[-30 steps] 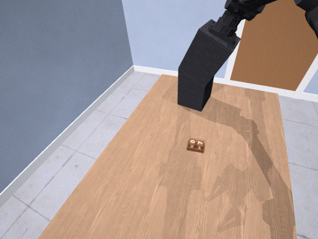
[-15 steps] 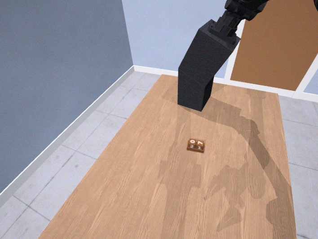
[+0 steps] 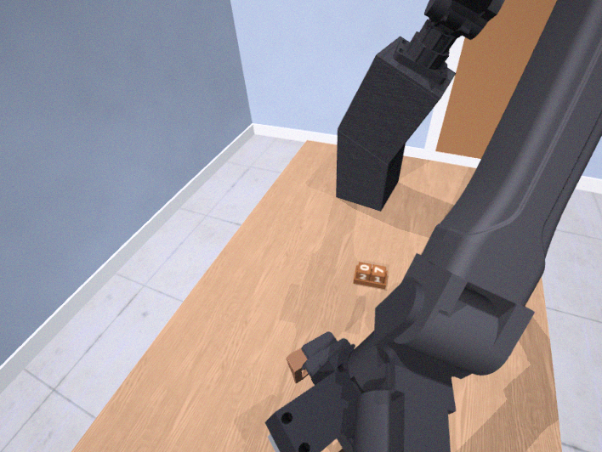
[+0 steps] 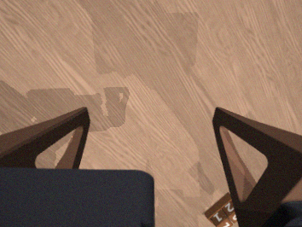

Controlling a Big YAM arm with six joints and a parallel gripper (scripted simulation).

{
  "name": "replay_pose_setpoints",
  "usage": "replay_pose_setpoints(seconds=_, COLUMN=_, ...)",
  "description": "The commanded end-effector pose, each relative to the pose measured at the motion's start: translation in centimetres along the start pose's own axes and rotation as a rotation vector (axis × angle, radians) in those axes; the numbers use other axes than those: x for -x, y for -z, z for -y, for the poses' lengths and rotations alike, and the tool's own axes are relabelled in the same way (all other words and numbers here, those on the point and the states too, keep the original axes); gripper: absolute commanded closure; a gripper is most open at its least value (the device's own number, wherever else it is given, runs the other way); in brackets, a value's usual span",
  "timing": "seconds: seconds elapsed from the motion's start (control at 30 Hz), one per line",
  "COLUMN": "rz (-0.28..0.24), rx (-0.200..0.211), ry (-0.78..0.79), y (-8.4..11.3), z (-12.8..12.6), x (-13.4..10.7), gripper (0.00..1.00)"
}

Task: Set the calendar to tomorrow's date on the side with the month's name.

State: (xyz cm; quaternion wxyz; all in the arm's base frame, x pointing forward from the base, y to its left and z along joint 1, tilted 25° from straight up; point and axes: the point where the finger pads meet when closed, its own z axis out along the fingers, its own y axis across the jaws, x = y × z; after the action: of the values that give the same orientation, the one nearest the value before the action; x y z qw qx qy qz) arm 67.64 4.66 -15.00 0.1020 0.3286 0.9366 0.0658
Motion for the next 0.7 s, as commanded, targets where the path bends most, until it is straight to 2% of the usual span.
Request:
replay_pose_setpoints(seconds=0.0, rz=0.019, rx=0.055, ry=0.182, y=2.0, z=3.5, x=-0.2, gripper=0.00)
replay_pose_setpoints(seconds=0.1, rz=0.018, rx=0.055, ry=0.183, y=2.0, z=3.5, x=-0.2, gripper=0.00)
replay_pose_setpoints(seconds=0.27, rz=-0.081, rx=0.125, ry=0.364, y=1.6, z=9.6, x=-8.3, gripper=0.00)
replay_pose_setpoints(seconds=0.47, rz=-0.160, rx=0.219, ry=0.533, y=2.9, z=15.5, x=-17.2, gripper=0.00)
replay_pose_setpoints(seconds=0.57, rz=-0.184, rx=0.258, ry=0.593, y=3.8, z=17.6, x=-20.5, gripper=0.00)
replay_pose_setpoints(seconds=0.63, rz=-0.184, rx=0.258, ry=0.593, y=3.8, z=17.6, x=-20.5, gripper=0.00)
replay_pose_setpoints(seconds=0.67, rz=-0.190, rx=0.270, ry=0.609, y=4.1, z=18.1, x=-21.5, gripper=0.00)
